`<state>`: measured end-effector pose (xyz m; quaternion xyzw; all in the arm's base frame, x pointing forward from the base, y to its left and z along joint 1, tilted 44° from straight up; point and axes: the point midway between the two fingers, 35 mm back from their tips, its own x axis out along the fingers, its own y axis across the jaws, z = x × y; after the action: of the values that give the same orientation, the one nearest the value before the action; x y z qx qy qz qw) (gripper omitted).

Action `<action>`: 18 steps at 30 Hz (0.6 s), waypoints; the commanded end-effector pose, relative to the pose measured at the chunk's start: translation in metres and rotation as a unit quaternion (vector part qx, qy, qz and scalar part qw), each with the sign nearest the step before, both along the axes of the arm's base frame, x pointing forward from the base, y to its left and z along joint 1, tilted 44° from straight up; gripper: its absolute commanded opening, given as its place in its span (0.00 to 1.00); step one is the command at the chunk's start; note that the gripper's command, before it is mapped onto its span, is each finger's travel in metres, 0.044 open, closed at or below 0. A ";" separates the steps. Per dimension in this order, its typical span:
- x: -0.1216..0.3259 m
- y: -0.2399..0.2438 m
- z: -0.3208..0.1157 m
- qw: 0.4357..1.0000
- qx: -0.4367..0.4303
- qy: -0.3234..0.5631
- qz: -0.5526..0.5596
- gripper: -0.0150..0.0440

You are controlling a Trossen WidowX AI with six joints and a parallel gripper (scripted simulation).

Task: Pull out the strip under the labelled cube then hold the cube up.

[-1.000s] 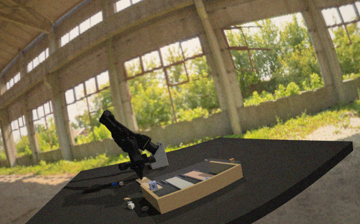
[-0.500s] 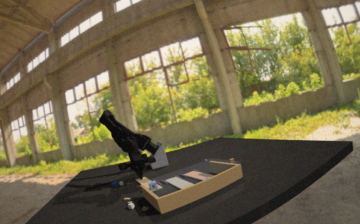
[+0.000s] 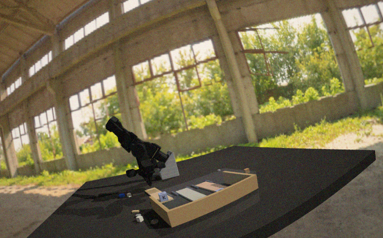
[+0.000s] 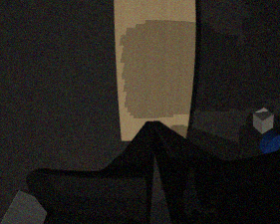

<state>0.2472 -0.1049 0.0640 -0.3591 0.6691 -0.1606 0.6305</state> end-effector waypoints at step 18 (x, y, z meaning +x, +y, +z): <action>0.046 0.025 0.011 0.995 0.003 -0.071 -0.066 0.83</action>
<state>0.2809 -0.0834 0.0739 -0.3036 0.6489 -0.2189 0.6624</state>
